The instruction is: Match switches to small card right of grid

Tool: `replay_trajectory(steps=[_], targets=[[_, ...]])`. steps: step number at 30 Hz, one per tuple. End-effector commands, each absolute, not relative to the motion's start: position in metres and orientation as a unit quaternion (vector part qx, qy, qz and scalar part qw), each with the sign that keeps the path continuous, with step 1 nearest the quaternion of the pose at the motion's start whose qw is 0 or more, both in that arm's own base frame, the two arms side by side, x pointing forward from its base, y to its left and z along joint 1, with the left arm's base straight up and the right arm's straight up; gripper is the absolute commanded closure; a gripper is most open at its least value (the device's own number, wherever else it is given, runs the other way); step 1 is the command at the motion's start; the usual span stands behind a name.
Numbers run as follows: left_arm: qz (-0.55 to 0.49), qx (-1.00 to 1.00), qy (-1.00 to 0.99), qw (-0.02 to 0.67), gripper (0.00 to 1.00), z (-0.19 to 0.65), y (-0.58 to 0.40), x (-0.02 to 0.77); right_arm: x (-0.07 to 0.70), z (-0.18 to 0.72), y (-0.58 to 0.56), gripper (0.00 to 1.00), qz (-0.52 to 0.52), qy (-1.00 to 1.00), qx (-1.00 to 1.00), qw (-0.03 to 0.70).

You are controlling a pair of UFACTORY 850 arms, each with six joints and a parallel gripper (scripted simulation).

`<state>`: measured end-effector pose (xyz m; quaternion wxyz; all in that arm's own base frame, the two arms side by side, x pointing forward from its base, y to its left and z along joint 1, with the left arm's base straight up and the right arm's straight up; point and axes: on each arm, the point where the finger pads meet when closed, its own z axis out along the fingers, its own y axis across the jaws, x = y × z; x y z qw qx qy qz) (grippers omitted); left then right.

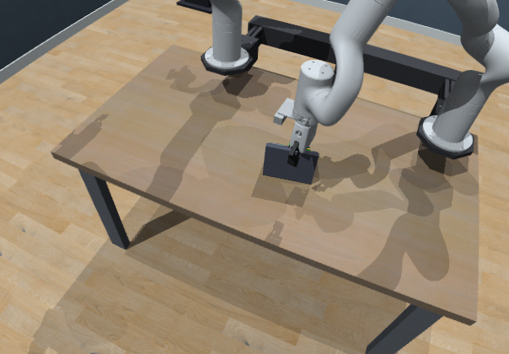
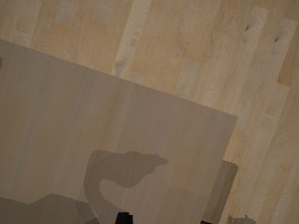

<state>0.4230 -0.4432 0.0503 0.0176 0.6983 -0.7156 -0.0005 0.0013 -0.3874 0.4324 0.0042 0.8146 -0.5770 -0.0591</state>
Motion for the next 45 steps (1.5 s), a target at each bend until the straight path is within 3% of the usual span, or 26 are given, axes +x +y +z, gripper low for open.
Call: replay_trajectory(steps=[1,45], targets=[[0.001,0.698,-0.716,0.018,0.0,0.051,-0.444,0.424,0.002,0.442,-0.389,0.0,-0.044,-0.612,0.789,0.005],[0.001,0.698,-0.716,0.018,0.0,0.051,-0.444,0.424,0.005,0.468,-0.392,0.0,0.0,-0.703,0.711,0.0]])
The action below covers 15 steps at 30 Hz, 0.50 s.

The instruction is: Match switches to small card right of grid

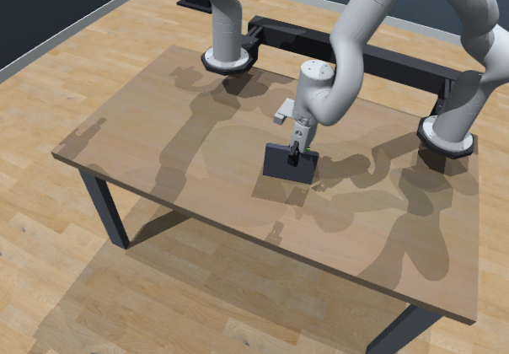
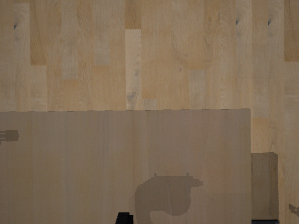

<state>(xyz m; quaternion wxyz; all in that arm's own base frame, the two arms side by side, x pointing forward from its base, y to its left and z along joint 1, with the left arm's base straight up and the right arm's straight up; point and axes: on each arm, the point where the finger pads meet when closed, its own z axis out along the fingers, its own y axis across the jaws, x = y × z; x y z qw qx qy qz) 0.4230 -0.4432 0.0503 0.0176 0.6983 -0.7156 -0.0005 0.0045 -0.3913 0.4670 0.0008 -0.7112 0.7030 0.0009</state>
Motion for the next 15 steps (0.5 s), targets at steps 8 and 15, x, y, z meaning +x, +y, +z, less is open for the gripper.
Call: replay_trajectory(steps=[8,15], targets=[[0.001,0.699,-0.715,0.018,0.0,0.0514,-0.4436,0.4239,0.0045,0.468,-0.3918,0.0,0.0,0.703,-0.711,0.0],[0.001,0.7,-0.714,0.018,0.0,0.0518,-0.4428,0.4247,0.0045,0.468,-0.3918,0.0,0.0,0.703,-0.711,0.0]])
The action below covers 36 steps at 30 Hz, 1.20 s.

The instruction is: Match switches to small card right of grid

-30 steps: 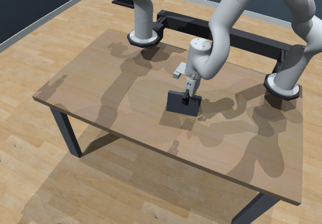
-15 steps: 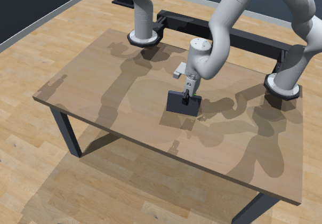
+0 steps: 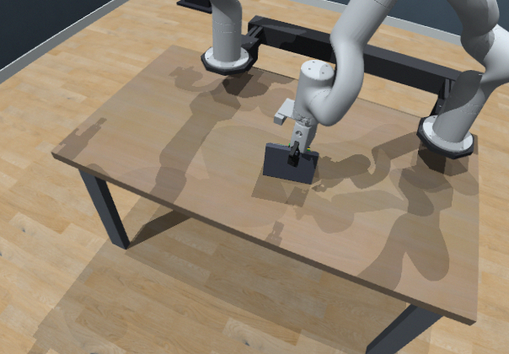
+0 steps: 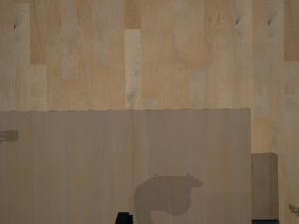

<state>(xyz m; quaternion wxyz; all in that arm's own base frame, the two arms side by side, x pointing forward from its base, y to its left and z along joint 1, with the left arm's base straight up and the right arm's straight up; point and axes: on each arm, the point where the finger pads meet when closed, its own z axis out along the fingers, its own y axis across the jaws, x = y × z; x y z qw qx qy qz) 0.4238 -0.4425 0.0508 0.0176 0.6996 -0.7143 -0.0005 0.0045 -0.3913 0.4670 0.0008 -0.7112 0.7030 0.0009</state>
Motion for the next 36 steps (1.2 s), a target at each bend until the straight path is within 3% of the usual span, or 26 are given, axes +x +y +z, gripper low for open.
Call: replay_trajectory(steps=[1,36], targets=[[0.001,0.7,-0.714,0.018,0.0,0.052,-0.443,0.425,0.005,0.468,-0.392,0.0,0.0,0.703,-0.711,0.0],[0.001,0.732,-0.681,0.017,0.0,0.063,-0.423,0.445,0.005,0.468,-0.392,0.0,0.0,0.703,-0.711,0.0]])
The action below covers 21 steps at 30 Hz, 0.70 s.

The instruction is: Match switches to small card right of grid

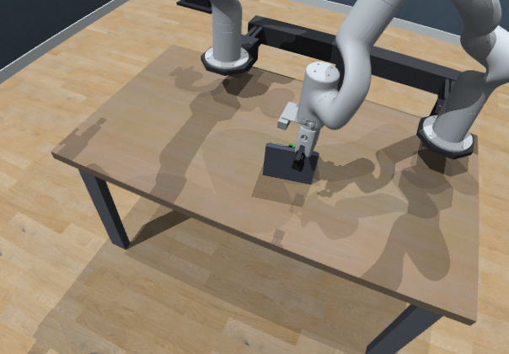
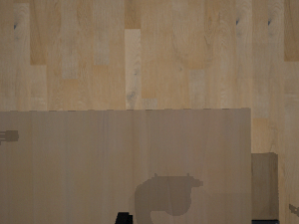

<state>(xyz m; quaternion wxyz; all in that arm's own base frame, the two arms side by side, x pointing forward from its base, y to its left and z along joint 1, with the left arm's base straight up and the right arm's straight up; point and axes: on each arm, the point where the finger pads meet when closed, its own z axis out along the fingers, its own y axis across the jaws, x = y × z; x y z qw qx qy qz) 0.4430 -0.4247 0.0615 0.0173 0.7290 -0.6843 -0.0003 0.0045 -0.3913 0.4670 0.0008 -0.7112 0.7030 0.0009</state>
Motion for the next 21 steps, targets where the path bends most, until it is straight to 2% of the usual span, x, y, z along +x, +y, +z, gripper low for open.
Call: replay_trajectory(steps=[1,21], targets=[[0.001,0.734,-0.679,0.017,0.0,0.064,-0.422,0.447,0.005,0.468,-0.392,0.0,0.0,0.703,-0.711,0.0],[0.001,0.779,-0.626,0.016,0.0,0.082,-0.39,0.476,0.005,0.468,-0.392,0.0,0.0,0.703,-0.711,0.0]])
